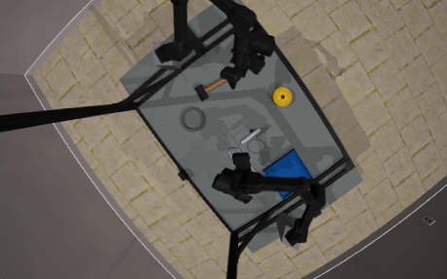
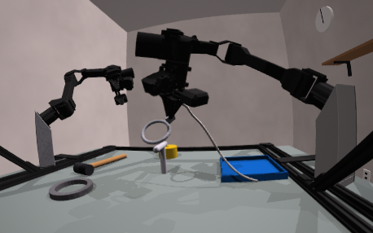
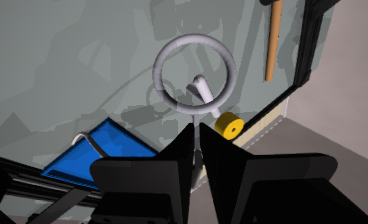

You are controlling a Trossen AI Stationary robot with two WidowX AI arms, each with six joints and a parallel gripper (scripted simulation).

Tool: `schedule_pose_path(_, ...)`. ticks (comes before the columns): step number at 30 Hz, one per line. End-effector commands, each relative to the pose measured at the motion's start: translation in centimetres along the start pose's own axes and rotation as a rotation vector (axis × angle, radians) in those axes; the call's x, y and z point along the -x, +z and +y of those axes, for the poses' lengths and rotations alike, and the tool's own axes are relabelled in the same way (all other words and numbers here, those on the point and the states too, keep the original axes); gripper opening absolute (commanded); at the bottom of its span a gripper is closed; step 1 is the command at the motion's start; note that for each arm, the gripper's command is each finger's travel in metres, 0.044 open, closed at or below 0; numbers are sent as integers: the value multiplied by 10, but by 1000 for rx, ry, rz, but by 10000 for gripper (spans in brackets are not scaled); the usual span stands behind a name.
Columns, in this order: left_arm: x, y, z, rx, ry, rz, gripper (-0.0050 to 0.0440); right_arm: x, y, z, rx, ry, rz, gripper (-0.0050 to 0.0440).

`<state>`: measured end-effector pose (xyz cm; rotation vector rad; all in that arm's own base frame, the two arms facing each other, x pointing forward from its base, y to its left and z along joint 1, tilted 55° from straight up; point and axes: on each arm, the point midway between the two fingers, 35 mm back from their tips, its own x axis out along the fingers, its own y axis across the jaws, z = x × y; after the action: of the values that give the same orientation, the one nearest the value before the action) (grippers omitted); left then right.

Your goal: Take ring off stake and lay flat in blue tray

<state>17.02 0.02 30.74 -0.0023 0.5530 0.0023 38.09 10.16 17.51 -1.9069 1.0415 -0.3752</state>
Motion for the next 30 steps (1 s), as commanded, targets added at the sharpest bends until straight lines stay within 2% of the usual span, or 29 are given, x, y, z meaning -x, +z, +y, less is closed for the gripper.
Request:
schedule_pose_path(1, 0, 0, 0, -3, -2, 1, 400, 2, -1, 9, 8, 7, 4, 0)
schedule_pose_path(30, 0, 0, 0, -3, -2, 1, 400, 17, -14, 45, 8, 8, 5, 0)
